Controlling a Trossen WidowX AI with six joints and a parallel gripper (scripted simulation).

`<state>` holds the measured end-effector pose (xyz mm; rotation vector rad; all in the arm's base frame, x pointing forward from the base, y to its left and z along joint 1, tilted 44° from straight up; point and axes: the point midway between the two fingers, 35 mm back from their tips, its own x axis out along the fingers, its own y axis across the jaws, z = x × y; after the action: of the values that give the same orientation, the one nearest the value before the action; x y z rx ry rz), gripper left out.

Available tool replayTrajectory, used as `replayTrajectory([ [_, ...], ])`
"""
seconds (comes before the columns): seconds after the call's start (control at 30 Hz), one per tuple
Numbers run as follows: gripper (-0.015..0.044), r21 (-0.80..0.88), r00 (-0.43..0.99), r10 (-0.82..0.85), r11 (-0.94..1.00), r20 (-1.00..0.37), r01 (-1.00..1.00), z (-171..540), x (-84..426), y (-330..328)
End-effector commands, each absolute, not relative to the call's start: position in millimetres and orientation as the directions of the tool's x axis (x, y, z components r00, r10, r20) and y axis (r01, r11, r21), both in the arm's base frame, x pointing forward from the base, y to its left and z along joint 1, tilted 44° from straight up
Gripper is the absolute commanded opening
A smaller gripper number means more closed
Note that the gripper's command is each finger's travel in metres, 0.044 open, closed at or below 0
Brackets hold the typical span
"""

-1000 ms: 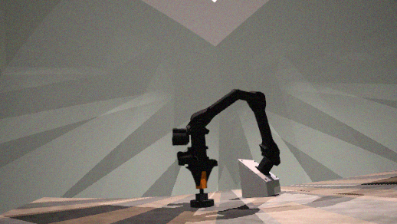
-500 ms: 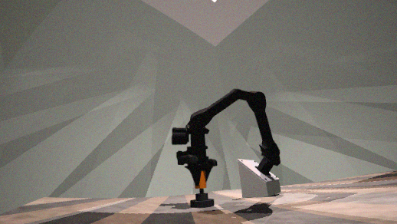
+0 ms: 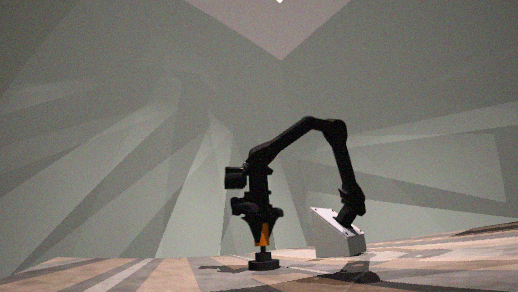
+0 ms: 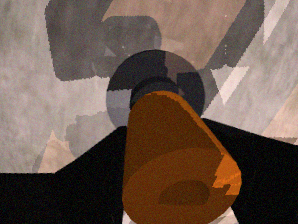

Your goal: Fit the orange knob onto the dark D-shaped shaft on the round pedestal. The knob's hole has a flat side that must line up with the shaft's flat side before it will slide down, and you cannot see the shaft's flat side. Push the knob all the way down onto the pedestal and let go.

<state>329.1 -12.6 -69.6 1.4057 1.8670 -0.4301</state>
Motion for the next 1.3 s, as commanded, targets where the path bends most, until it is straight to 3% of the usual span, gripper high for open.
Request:
replayTrajectory([
  [0.0, 0.0, 0.163, -0.118, 0.672, 0.34, -0.731, 0.926, -68.1, 327.2, -16.2],
  [0.33, 0.0, 0.022, -0.118, 0.672, 0.196, -0.731, 0.98, -64.8, 325.6, -17.3],
  [1.27, 0.0, 0.022, -0.118, 0.672, 0.196, -0.731, 0.98, -68.4, 328.8, -15.9],
])
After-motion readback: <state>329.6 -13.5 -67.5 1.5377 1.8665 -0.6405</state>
